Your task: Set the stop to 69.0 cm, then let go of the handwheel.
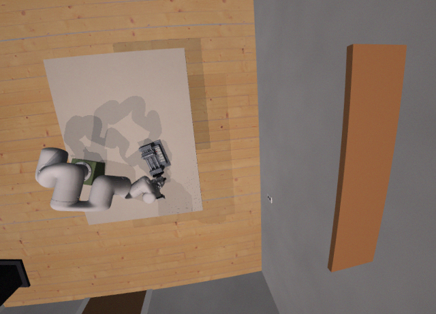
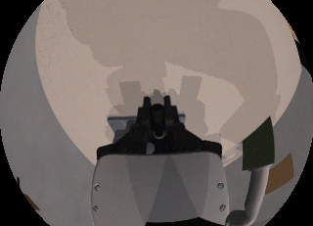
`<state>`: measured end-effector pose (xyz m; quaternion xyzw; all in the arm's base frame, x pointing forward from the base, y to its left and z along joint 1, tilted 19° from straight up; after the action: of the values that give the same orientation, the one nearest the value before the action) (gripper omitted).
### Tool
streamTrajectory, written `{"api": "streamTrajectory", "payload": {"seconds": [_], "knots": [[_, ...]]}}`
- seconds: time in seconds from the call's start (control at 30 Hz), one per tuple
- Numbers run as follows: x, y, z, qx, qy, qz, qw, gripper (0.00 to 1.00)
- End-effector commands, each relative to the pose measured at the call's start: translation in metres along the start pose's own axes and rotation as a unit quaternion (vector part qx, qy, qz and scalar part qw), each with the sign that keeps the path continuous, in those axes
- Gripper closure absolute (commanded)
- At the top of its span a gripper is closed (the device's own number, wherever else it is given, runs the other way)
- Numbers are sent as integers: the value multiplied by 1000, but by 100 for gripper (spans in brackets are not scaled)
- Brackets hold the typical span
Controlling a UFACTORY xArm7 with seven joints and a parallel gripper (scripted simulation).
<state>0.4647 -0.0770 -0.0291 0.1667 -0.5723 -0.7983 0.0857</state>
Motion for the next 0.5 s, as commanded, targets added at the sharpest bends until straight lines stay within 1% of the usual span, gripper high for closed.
{"api": "streamTrajectory", "payload": {"seconds": [0.0,0.47], "knots": [[6,7,-1,1,0,-1,1000,94],[12,24,-1,1,0,-1,1000,94]]}}
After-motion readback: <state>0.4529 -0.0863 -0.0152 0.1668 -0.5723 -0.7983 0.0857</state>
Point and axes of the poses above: the point where the finger pads meet when closed, its own y axis back along the fingers, its own x axis across the jaws, z = x × y, the point moved 6 cm from there along y, back along the fingers
